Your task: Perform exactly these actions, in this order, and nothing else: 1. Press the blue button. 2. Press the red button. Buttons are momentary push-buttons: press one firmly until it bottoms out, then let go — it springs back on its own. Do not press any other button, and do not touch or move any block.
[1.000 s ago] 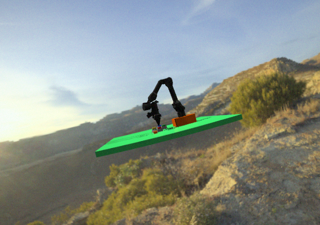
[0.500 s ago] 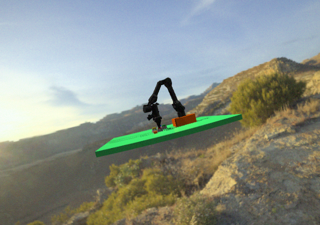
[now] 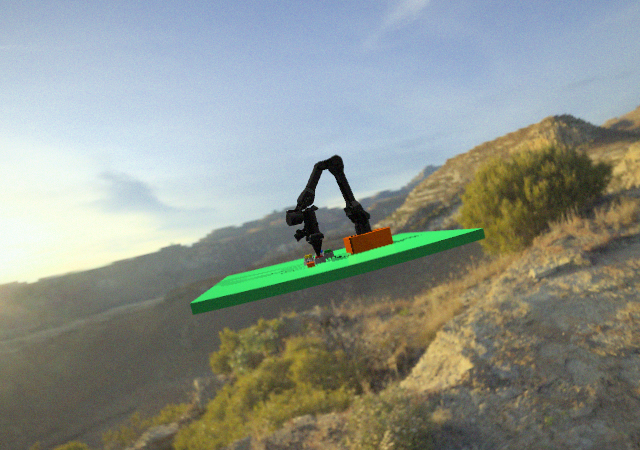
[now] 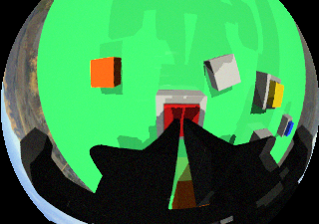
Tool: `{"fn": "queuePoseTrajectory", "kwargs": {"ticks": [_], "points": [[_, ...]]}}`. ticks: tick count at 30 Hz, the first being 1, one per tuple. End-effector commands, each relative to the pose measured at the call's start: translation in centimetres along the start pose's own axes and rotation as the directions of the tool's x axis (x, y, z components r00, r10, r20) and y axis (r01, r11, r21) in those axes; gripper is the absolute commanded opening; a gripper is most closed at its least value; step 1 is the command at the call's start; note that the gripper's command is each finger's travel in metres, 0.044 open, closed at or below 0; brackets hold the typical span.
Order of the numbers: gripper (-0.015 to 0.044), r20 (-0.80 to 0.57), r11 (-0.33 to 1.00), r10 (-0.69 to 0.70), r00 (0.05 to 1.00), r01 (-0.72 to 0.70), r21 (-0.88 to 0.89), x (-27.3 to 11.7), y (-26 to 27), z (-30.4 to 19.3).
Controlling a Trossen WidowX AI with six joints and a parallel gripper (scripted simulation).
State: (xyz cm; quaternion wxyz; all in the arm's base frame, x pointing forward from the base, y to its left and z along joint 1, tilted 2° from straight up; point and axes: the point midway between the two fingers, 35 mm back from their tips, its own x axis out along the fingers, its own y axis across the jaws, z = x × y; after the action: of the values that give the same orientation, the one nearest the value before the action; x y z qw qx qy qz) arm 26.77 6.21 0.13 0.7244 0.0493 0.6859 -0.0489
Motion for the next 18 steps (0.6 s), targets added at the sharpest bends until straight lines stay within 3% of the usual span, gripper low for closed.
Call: {"fn": "queuePoseTrajectory", "kwargs": {"ticks": [1,3,7,15,18], "points": [[0.002,0.0,1.0,-0.001,1.0,0.001,0.0,-1.0,0.0,0.1],[0.002,0.001,1.0,-0.003,1.0,0.003,0.001,-3.0,0.0,0.0],[0.002,0.001,1.0,-0.003,1.0,0.003,0.001,-3.3,0.0,0.0],[0.023,0.0,1.0,0.008,1.0,-0.008,0.002,-9.0,9.5,-0.8],[0.0309,0.0,1.0,0.009,1.0,-0.009,0.002,-9.6,10.4,-1.1]]}}
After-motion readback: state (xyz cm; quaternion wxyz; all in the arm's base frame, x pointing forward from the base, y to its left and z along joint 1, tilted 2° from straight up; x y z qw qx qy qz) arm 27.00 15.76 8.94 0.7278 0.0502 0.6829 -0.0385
